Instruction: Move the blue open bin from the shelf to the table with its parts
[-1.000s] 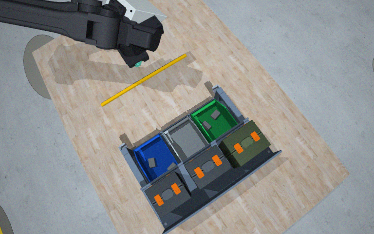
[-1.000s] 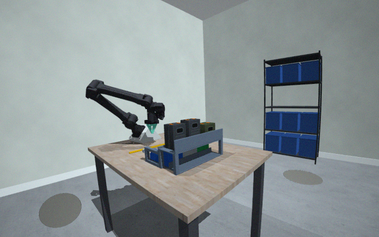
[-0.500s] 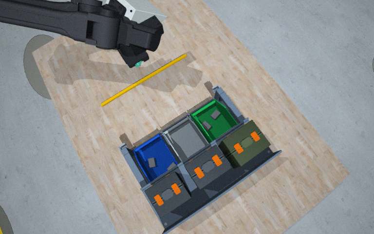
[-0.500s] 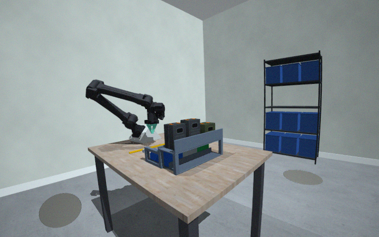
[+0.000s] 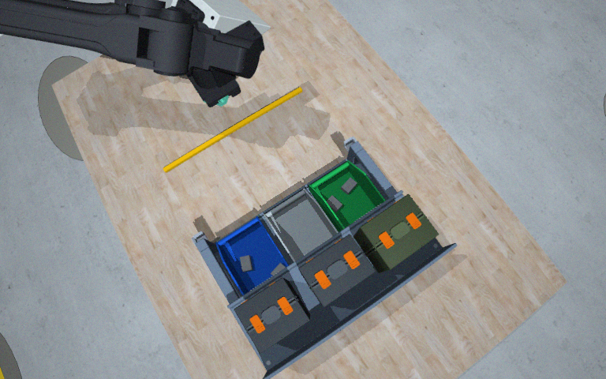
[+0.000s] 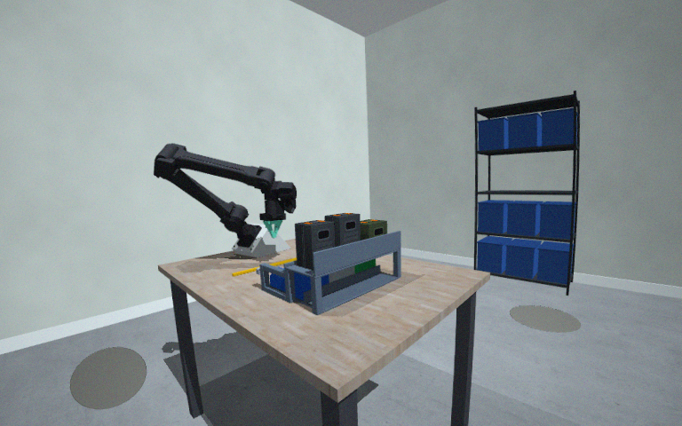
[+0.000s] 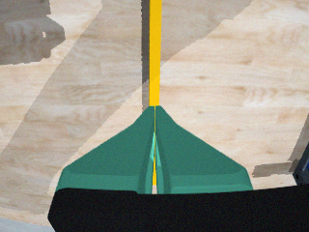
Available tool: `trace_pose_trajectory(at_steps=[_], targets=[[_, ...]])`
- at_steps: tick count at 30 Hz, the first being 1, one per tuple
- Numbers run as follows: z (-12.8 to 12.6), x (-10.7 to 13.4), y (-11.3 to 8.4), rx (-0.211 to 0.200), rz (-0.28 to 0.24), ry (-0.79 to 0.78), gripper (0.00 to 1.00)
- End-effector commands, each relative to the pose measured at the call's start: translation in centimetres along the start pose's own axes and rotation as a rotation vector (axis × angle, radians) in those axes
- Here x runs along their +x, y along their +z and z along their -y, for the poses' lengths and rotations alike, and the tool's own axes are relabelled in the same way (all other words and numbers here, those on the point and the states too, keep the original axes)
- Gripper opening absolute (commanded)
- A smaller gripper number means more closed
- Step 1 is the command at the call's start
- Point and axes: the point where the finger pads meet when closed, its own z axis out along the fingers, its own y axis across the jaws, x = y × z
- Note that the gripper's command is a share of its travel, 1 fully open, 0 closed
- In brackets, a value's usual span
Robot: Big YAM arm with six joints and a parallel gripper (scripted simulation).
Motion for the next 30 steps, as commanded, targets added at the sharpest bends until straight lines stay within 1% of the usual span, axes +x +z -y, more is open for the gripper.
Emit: trace_pose_trajectory(at_steps=[1,16,18,25,30], targets=[[1.8,-0.1,-2.1,0.038,0.023,0.036,0.00],[1.6,-0.2,-5.3,0.036,0.025,0.035,0.00],[1.6,-0.2,-5.3,0.036,0.025,0.035,0.00],[1.6,-0.1,-6.2,0.038,0.026,0.036,0.00],[1.6,-0.1,-6.3,0.037,0.026,0.036,0.00]])
